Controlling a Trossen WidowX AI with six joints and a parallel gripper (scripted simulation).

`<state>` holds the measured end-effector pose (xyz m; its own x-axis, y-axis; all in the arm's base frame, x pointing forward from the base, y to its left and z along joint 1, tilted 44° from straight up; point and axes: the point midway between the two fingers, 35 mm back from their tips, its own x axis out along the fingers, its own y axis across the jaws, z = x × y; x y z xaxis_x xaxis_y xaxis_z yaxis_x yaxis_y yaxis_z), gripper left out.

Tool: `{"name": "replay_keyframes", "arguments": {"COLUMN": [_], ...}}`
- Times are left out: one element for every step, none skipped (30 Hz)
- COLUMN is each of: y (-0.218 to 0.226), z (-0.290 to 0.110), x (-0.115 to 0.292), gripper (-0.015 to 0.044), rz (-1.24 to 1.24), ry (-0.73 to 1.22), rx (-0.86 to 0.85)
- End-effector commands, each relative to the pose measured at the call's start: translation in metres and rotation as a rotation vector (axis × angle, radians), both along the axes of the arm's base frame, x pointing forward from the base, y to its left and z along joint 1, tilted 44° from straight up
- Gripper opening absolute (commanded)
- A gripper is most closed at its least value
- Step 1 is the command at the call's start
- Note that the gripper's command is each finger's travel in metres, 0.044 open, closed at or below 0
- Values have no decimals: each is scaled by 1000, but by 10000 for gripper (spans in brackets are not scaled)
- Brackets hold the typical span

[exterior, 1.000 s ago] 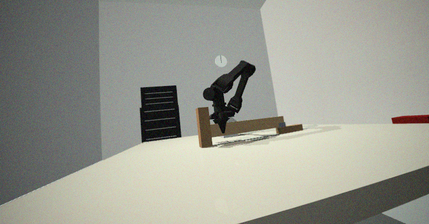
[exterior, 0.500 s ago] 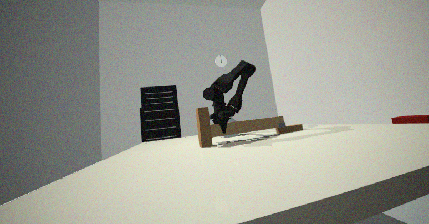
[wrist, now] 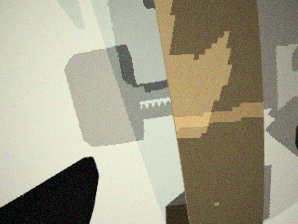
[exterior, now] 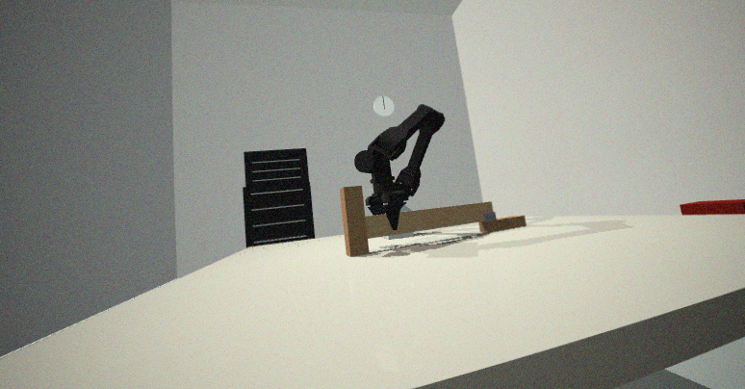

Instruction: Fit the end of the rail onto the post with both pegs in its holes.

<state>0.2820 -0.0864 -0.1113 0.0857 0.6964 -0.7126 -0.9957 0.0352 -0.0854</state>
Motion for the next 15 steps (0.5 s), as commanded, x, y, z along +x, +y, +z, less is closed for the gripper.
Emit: {"name": "replay_keyframes", "arguments": {"y": [0, 0, 0, 0, 0, 0, 0, 0, 0, 0, 0, 0, 0, 0, 0], "z": [27, 32, 34, 34, 34, 34, 34, 34, 34, 34, 34, 34, 34, 34, 34], "x": [-1, -2, -2, -2, -2, -2, -2, -2, -2, -2, -2, -2, -2, -2, -2], "gripper": [440, 440, 440, 440, 440, 440, 440, 440, 440, 440, 440, 440, 440, 440, 440], "rz": [-3, -4, -4, -4, -4, -4, -4, -4, -4, -4, -4, -4, -4, -4, -4], "ry": [-10, -11, -11, -11, -11, -11, -11, -11, -11, -11, -11, -11, -11, -11, -11], "rx": [-12, -13, -14, -14, -14, -14, -14, -14, -14, -14, -14, -14, -14, -14, -14]}}
